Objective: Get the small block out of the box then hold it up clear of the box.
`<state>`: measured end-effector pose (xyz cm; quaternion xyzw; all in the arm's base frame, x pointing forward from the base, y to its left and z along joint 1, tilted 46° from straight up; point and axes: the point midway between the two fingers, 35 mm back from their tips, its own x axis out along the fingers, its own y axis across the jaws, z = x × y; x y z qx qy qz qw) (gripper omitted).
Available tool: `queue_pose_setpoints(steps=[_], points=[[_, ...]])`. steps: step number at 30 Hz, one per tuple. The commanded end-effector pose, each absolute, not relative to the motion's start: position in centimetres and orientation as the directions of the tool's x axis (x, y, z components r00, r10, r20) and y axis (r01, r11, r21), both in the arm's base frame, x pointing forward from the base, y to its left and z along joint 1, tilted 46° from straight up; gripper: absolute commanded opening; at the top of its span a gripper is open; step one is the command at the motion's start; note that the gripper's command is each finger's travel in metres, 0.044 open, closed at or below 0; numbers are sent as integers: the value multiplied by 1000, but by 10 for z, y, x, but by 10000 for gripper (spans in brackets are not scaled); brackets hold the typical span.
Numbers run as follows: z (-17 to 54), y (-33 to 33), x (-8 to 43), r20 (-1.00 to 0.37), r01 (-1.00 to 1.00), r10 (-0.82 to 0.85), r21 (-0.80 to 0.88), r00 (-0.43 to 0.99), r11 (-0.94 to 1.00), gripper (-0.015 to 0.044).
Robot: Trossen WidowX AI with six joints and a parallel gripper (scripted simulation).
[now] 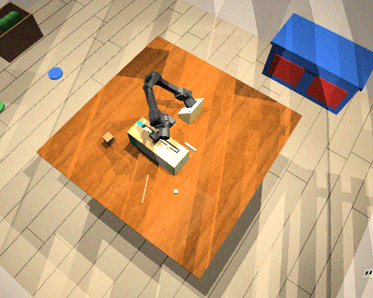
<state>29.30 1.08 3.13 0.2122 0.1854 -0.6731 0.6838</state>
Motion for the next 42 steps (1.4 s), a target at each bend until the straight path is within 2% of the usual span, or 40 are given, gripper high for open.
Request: queue_pose_setpoints(steps=[1,42], points=[[37,4,292,-538,999,-843,41,24,3,400],[88,-45,290,-535,999,-844,40,24,3,400]])
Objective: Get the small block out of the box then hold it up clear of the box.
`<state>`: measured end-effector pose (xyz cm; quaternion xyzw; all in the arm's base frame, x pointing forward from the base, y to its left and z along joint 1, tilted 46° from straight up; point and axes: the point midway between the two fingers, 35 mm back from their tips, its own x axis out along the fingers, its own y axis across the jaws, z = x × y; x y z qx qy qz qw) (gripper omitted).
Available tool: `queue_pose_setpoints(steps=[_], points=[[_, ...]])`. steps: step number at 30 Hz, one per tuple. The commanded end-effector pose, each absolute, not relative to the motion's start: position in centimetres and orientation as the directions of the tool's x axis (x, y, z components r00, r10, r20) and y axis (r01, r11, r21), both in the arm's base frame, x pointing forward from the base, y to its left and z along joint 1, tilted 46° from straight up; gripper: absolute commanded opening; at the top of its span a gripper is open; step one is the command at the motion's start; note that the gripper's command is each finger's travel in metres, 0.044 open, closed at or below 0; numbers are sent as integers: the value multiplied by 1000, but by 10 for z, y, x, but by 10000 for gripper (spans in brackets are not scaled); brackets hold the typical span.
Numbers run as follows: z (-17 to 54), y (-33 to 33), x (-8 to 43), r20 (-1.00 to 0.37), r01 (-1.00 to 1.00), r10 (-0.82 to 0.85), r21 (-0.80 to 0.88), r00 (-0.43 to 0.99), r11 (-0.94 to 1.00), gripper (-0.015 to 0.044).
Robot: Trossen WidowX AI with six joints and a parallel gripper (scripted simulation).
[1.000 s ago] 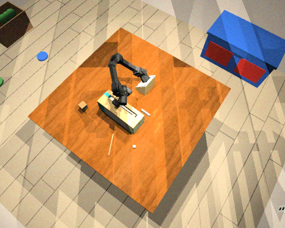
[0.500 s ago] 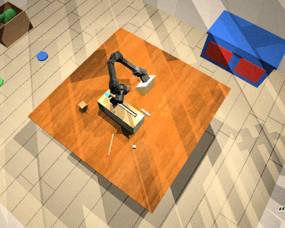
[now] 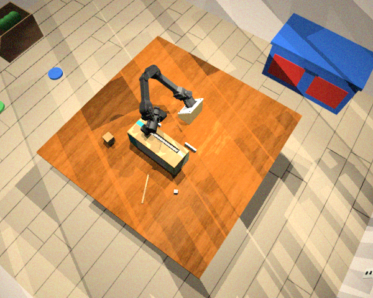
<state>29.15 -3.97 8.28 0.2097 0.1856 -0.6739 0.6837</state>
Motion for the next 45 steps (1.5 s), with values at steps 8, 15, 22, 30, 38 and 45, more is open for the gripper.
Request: queue_pose_setpoints(steps=[8,15,22,30,38,45], points=[[101,-41,291,-538,999,-843,39,24,4,400],[131,-2,290,-538,999,-843,35,22,4,400],[144,-15,280,-594,916,-797,371,108,-152,285],[173,-32,254,-657,307,-691,753,301,-582,285],[180,-35,246,-660,71,-656,723,365,-688,285],[151,-60,250,-662,41,-645,709,381,-704,285]])
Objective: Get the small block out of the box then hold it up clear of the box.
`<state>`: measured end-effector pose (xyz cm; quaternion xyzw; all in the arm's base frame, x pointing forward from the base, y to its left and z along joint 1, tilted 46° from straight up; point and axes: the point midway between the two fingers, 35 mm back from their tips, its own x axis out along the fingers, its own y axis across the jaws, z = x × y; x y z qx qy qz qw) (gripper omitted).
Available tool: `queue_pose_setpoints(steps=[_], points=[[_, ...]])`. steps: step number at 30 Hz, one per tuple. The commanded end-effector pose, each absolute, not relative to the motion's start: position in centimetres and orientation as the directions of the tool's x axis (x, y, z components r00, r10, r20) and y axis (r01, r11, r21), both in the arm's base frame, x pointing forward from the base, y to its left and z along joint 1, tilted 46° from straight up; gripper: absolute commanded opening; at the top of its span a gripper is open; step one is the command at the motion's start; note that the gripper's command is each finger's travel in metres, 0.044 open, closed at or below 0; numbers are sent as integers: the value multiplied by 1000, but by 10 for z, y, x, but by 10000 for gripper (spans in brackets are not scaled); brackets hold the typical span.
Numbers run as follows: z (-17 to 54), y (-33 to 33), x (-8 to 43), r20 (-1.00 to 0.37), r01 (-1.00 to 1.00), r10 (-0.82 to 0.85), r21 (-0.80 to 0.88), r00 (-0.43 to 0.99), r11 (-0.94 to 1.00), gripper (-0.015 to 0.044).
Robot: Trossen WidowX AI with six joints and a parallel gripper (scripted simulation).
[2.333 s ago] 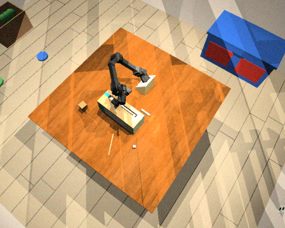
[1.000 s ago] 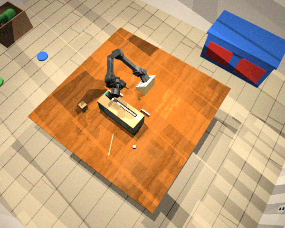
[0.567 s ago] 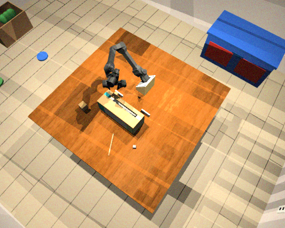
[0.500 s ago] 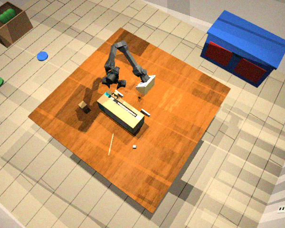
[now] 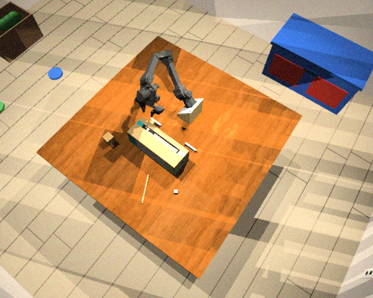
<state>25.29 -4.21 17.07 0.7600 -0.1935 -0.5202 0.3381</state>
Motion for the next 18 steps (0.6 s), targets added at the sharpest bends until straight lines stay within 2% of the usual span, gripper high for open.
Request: queue_pose_setpoints(steps=[1,6,18], points=[[144,-68,251,-658,31,-645,709,388,-705,285],[116,-102,246,-621,-13,-659,723,424,-690,285],[108,-109,247,-621,-14,-659,723,424,-691,285]])
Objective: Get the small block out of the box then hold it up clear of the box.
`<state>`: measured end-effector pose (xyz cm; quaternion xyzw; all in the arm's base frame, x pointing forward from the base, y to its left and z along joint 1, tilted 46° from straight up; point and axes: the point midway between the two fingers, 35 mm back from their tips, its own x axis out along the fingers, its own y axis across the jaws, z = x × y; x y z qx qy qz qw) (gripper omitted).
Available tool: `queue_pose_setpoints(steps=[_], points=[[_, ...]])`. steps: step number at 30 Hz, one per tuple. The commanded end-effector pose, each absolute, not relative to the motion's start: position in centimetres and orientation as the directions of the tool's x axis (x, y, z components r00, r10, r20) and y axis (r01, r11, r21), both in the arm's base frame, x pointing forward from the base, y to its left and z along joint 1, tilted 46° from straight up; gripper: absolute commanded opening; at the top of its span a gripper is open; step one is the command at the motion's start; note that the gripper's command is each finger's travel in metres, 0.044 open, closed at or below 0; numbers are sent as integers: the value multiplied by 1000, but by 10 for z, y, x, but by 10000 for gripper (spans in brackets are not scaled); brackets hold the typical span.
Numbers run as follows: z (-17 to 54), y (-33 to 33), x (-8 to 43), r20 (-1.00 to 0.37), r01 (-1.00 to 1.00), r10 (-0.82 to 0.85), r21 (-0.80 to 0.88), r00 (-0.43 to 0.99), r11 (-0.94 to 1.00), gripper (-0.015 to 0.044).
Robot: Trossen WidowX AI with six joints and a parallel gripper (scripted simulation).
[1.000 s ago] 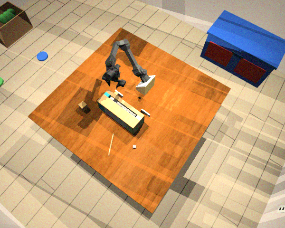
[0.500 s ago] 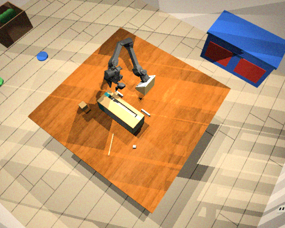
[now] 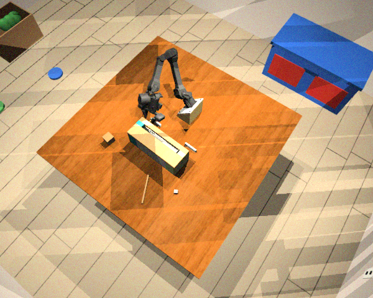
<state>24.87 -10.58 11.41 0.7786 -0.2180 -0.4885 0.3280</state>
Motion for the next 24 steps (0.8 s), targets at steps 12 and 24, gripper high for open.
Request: queue_pose_setpoints(steps=[12,24], points=[[94,-122,249,-623,-14,-658,722,423,-692,285],[81,-136,248,-621,-14,-659,723,423,-690,285]])
